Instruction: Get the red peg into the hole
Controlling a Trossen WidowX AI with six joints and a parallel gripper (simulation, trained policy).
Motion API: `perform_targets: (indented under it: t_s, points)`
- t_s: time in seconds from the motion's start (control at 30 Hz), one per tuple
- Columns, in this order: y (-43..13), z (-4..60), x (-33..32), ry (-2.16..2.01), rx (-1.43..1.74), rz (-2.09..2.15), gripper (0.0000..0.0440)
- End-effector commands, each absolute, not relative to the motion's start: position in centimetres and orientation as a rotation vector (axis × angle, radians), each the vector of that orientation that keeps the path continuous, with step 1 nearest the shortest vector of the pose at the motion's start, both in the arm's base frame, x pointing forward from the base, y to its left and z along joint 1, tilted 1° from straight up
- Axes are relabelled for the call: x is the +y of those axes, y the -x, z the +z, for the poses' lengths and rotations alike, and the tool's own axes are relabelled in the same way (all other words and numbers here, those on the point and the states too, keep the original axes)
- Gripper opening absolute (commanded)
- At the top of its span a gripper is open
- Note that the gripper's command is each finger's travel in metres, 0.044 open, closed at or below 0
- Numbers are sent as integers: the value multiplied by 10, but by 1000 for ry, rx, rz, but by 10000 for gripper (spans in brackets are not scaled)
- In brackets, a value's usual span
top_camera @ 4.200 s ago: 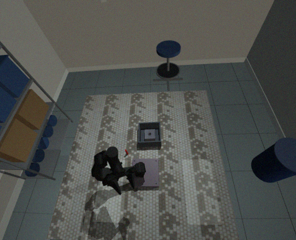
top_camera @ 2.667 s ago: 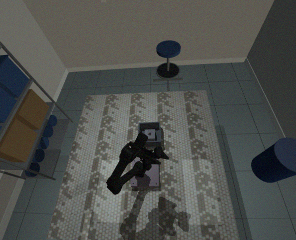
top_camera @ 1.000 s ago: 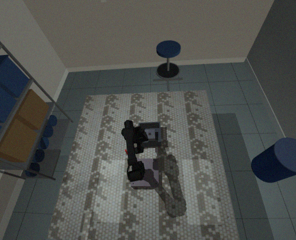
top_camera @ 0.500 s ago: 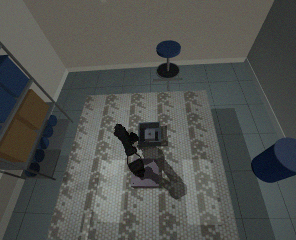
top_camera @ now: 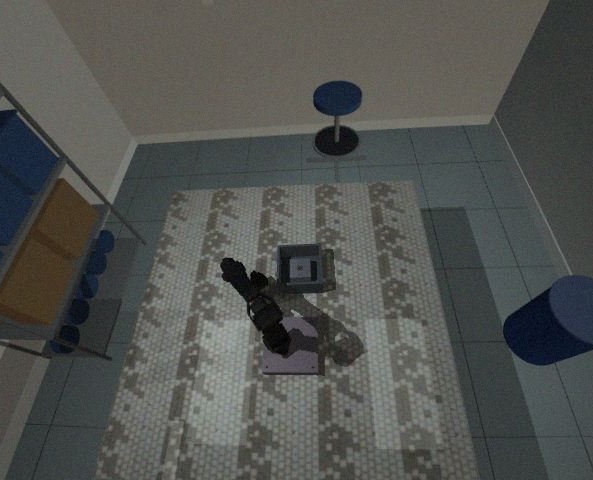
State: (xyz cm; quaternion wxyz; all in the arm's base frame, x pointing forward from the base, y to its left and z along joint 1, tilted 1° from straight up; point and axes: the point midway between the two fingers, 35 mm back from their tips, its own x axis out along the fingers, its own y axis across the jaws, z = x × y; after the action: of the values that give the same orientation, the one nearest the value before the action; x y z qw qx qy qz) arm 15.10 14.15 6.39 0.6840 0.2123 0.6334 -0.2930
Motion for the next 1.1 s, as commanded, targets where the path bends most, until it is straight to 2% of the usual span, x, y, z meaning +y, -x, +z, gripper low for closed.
perform_targets:
  t_s: [0.0,0.27,0.33,0.73,0.83,0.87,1.07]
  points:
    - [-149,44,146,-456,1433,-633,440]
    - [-153,11,151,-445,1435,-581,428]
    - [-152,5,151,-438,1444,-579,389]
    - [-146,-14,145,-391,1494,-640,75]
    - [-145,-15,144,-375,1504,-659,12]
    - [-145,-15,144,-369,1506,-665,0]
    - [-159,4,146,-356,1456,-641,0]
